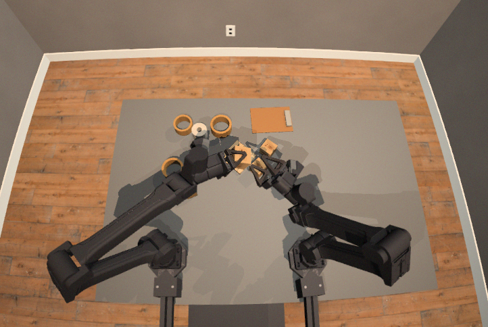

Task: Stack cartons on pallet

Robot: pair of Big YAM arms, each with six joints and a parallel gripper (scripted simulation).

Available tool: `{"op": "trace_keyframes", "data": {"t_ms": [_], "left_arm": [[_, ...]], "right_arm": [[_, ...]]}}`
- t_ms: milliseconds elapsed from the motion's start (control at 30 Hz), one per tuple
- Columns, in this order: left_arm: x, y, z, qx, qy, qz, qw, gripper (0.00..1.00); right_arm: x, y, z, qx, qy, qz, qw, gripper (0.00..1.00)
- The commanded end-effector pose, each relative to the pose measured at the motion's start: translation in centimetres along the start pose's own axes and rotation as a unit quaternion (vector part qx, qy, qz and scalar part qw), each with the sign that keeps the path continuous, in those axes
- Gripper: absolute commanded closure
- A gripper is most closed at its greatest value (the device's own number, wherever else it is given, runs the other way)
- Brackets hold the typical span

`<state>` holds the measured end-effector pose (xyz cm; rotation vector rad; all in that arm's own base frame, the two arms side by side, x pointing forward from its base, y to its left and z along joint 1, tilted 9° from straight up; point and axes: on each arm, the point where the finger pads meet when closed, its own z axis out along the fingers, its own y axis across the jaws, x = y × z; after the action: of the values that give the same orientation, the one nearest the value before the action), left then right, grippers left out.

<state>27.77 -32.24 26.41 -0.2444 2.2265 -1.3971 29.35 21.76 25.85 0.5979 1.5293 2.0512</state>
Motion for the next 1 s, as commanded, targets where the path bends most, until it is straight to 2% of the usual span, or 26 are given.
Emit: {"op": "trace_keyframes", "data": {"t_ms": [0,467,567,700,900,967], "left_arm": [[-0.8,-1.3,-0.1,0.015,-0.008,0.002,1.0,0.46],[-0.8,-1.3,-0.1,0.015,-0.008,0.002,1.0,0.46],[-0.8,-1.3,-0.1,0.015,-0.008,0.002,1.0,0.46],[-0.8,-1.3,-0.1,0.015,-0.008,0.002,1.0,0.46],[-0.8,-1.3,-0.1,0.015,-0.008,0.002,1.0,0.46],[-0.8,-1.3,-0.1,0.015,-0.008,0.002,1.0,0.46]], "right_arm": [[0.1,0.3,0.3,-0.008,0.004,0.002,1.0,0.0],[0.1,0.3,0.3,-0.008,0.004,0.002,1.0,0.0],[-1.1,0.5,1.0,-0.007,-0.008,-0.038,0.999,0.0],[-4.0,0.1,1.8,0.027,-0.046,-0.124,0.991,0.0],[-9.3,-0.2,2.6,0.099,-0.102,-0.24,0.96,0.0],[-9.3,-0.2,2.6,0.099,-0.102,-0.24,0.96,0.0]]}}
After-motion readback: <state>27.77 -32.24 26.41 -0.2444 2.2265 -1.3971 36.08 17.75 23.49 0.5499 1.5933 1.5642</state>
